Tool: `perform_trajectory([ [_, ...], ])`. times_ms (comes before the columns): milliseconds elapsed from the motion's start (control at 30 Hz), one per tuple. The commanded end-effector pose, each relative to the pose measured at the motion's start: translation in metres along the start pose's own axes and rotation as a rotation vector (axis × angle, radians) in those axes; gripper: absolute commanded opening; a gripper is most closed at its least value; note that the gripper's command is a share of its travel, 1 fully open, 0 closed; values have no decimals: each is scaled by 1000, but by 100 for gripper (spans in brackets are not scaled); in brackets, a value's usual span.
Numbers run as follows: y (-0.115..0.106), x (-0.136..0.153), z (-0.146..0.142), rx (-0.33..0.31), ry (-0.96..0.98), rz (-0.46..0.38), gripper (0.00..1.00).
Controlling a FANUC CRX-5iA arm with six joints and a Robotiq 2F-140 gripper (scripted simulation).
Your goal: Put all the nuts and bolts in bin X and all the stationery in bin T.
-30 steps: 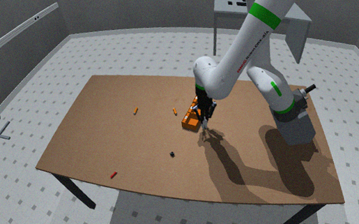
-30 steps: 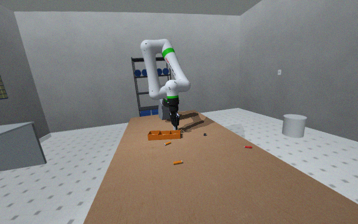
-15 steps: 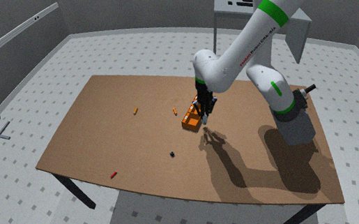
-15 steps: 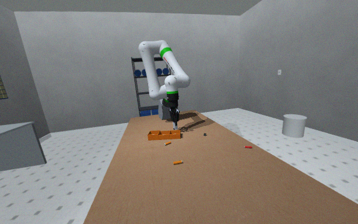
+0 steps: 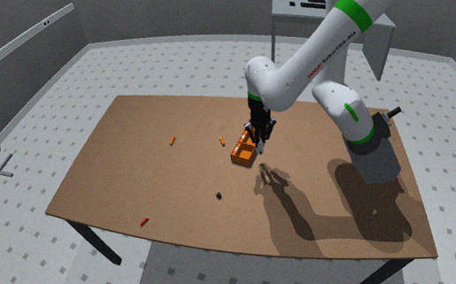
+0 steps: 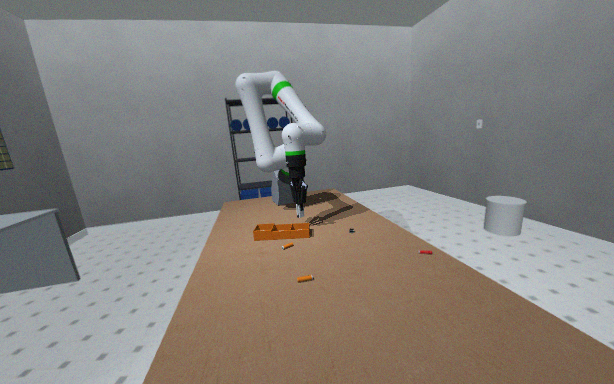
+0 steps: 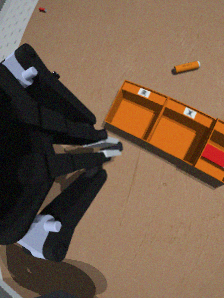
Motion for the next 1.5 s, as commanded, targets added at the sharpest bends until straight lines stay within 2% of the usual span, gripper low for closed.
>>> perform_trajectory([
  [0, 0, 0, 0, 0, 0, 0, 15],
  [267, -10, 0, 0, 0, 0, 0, 15],
  [400, -10, -24, 5, 0, 0, 0, 15],
  [467, -10, -24, 5, 0, 0, 0, 15],
  [567, -10, -41, 9, 0, 150, 0, 15],
  [967, -10, -107, 23, 2, 549, 25, 15],
  [1033, -10, -107, 23, 2, 549, 25, 15],
  [1067, -10, -108, 23, 0, 643, 13, 15],
  [1133, -10, -109, 24, 0, 684, 0, 15],
  [1467, -10, -107, 24, 0, 684, 0, 15],
])
Point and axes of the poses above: the point where the finger pads meet when closed, its own y axis out along the fingers, its own z axis across the jaws, x = y × z, the point moved 5 cm from there along -y, back along the fingers, and after that the axes turned 12 degrees about -y, right-handed, at the moved point
